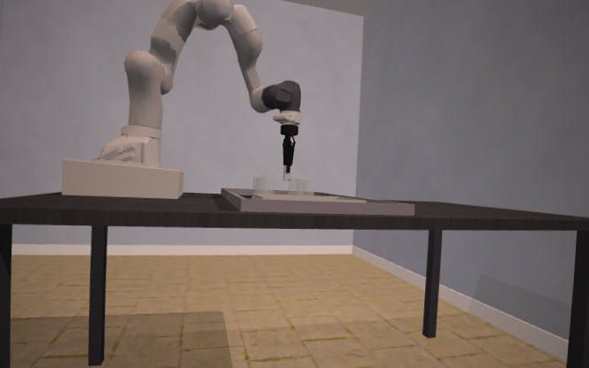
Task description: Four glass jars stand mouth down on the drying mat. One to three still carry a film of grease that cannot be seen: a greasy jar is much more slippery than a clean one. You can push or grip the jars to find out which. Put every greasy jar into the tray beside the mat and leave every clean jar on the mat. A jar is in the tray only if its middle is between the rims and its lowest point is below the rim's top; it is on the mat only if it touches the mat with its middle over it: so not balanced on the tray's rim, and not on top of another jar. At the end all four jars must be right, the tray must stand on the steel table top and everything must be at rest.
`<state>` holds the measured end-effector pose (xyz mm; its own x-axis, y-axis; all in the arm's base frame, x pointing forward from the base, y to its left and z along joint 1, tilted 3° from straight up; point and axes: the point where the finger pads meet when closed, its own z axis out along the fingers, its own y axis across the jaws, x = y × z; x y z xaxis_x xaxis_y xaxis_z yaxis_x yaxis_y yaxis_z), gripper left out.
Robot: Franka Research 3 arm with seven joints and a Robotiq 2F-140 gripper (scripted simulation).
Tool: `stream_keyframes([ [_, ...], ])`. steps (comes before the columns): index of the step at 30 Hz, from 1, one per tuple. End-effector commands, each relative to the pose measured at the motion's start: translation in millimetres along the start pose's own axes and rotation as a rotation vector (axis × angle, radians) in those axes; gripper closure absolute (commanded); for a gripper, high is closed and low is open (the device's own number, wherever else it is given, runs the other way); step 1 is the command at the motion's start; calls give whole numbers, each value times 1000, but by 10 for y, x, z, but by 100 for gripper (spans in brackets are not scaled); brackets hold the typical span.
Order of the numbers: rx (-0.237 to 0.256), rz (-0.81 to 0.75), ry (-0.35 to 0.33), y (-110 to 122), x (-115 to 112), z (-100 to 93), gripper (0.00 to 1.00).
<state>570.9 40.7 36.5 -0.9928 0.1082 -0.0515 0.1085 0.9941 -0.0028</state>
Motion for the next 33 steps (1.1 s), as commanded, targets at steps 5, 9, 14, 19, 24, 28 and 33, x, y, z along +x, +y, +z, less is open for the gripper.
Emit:
stream_keyframes([
  [5,-2,-2,3,7,-8,2,100],
  [9,-2,-2,3,7,-11,0,100],
  [14,-2,-2,3,7,-17,-5,100],
  [19,-2,-2,3,6,53,14,100],
  [24,-2,-2,3,6,151,42,100],
  [28,-2,-2,3,6,225,64,100],
  [33,-2,-2,3,6,249,71,100],
])
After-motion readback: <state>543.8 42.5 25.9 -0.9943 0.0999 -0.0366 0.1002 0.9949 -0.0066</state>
